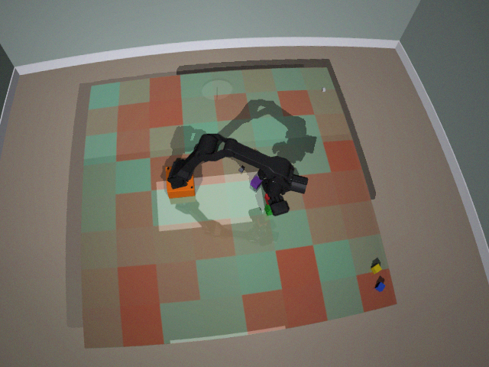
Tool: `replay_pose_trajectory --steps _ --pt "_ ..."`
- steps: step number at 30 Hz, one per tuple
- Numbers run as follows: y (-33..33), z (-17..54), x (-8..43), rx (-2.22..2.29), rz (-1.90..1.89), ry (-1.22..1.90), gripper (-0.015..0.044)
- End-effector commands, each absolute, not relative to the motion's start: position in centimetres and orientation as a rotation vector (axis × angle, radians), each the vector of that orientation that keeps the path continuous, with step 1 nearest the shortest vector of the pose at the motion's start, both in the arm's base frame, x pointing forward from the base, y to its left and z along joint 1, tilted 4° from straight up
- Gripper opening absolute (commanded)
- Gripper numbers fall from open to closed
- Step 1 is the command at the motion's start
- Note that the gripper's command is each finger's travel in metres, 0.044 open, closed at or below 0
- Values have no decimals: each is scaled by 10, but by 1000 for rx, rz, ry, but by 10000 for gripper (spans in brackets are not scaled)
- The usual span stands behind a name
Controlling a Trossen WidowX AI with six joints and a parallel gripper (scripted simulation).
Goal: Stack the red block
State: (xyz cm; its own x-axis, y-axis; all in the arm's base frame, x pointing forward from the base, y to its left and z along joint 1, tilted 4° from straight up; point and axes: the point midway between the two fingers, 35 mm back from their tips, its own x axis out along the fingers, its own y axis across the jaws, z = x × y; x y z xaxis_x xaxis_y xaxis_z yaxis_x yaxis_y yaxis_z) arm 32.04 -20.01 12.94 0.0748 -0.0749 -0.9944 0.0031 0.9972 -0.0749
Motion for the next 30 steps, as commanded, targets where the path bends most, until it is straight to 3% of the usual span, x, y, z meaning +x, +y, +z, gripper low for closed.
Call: replay_pose_trajectory --steps 1,30 --pt "-203 130 333 -59 -66 1494 0" --pt "-207 80 338 -59 -66 1494 0"
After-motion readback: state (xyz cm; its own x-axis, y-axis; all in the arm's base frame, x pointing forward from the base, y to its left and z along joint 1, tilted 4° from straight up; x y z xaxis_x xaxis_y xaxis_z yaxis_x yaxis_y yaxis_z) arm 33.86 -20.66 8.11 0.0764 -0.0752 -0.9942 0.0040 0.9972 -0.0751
